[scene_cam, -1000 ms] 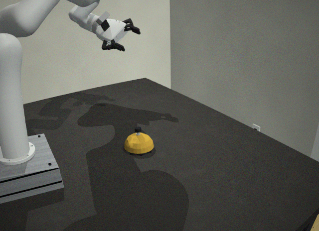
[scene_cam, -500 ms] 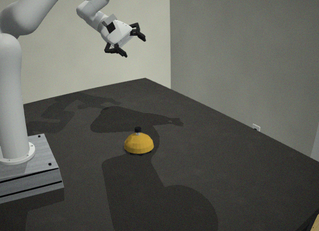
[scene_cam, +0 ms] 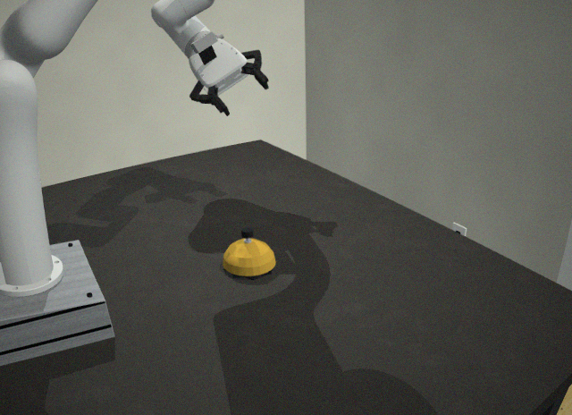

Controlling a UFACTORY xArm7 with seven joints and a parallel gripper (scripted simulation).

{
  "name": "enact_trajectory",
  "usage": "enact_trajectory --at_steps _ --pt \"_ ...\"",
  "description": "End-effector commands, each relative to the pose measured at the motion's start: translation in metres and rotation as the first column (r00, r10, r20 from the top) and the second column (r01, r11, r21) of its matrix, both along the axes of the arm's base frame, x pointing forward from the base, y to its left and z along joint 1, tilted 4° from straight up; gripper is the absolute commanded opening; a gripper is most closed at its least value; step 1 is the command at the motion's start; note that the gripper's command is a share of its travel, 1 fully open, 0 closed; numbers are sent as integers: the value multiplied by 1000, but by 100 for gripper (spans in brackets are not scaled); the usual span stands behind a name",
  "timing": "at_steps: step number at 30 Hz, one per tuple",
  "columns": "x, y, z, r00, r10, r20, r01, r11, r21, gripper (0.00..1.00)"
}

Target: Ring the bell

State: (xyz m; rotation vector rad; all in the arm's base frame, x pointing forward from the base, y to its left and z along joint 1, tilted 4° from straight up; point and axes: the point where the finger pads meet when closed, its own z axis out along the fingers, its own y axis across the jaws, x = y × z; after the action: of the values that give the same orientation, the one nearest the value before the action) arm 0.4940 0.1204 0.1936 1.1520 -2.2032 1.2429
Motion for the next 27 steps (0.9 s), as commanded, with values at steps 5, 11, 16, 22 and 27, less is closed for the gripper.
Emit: enact_trajectory --at_steps 5,11,16,22,27 --pt "0 0 0 1000 4 3 -4 1000 14 100" --pt "-25 -34 -21 993 -114 -36 118 979 168 100" --pt "-25 -34 -21 993 -114 -36 118 979 168 100" --pt "-25 -34 -21 993 -114 -36 118 979 168 100" --pt "-46 -55 -36 974 -220 -59 228 931 284 100"
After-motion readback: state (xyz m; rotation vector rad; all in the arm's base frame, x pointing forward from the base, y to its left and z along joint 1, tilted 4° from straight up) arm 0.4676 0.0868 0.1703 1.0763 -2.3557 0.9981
